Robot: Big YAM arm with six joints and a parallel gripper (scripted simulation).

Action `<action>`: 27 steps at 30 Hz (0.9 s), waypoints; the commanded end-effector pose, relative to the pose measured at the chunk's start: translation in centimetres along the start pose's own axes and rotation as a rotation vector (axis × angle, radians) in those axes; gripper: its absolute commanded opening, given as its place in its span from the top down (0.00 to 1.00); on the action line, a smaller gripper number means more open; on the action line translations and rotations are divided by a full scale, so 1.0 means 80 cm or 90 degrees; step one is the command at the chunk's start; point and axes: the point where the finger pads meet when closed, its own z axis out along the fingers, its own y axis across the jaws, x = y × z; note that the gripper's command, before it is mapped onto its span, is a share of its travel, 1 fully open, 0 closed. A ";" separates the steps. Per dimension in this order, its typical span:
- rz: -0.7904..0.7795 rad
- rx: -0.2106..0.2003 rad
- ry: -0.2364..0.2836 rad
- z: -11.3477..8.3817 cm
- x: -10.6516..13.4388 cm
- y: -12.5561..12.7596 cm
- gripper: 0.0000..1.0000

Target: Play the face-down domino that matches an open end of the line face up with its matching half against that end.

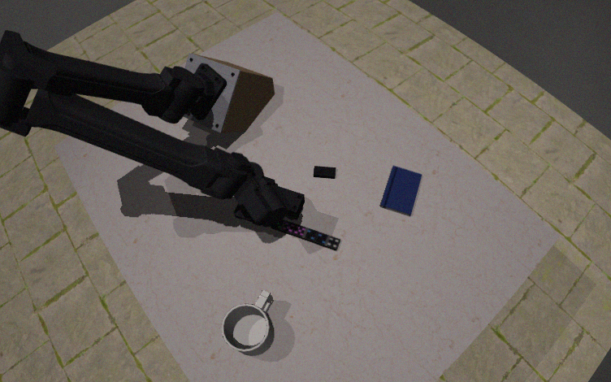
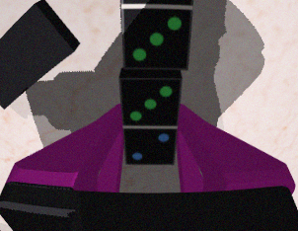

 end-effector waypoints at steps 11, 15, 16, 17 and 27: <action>0.007 0.002 -0.004 -0.002 -0.012 -0.008 0.78; 0.007 0.002 -0.004 -0.002 -0.012 -0.008 0.78; 0.007 0.002 -0.004 -0.002 -0.012 -0.008 0.78; 0.002 0.001 -0.003 -0.001 -0.003 -0.002 0.78; 0.008 0.002 -0.004 -0.002 -0.014 -0.009 0.78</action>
